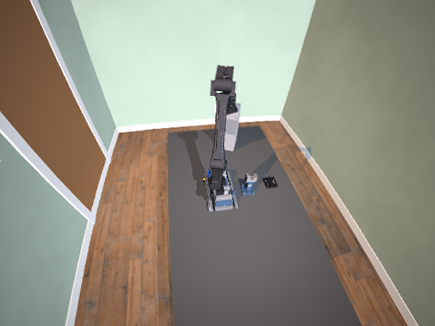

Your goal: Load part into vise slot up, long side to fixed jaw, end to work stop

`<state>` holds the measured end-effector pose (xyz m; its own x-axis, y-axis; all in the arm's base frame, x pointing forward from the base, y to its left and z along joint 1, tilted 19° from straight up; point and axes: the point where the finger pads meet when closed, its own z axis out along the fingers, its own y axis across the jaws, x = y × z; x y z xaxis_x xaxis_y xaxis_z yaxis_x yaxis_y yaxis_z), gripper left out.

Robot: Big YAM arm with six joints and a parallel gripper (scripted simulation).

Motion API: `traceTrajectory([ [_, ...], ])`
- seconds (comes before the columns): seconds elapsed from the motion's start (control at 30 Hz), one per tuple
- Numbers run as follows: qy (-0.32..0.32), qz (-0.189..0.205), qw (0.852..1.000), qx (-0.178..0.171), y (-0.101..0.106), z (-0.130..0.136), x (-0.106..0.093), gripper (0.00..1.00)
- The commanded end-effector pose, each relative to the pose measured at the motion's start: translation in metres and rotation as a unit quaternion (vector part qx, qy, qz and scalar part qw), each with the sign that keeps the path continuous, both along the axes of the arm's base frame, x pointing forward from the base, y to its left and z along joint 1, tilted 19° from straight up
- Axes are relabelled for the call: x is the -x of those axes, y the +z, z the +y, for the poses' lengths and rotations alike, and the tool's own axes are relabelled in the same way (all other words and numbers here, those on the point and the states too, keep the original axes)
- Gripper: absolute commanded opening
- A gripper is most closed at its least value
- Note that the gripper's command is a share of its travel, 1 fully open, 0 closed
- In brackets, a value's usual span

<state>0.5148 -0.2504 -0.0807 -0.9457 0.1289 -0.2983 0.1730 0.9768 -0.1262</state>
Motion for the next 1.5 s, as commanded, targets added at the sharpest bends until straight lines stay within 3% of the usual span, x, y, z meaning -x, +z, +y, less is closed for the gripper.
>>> traceTrajectory([
  [0.0,-0.001,-0.01,1.0,0.004,0.0065,-0.0087,-0.0055,0.0],
  [1.47,-0.001,-0.012,1.0,0.005,0.0004,-0.0114,-0.0095,0.0],
])
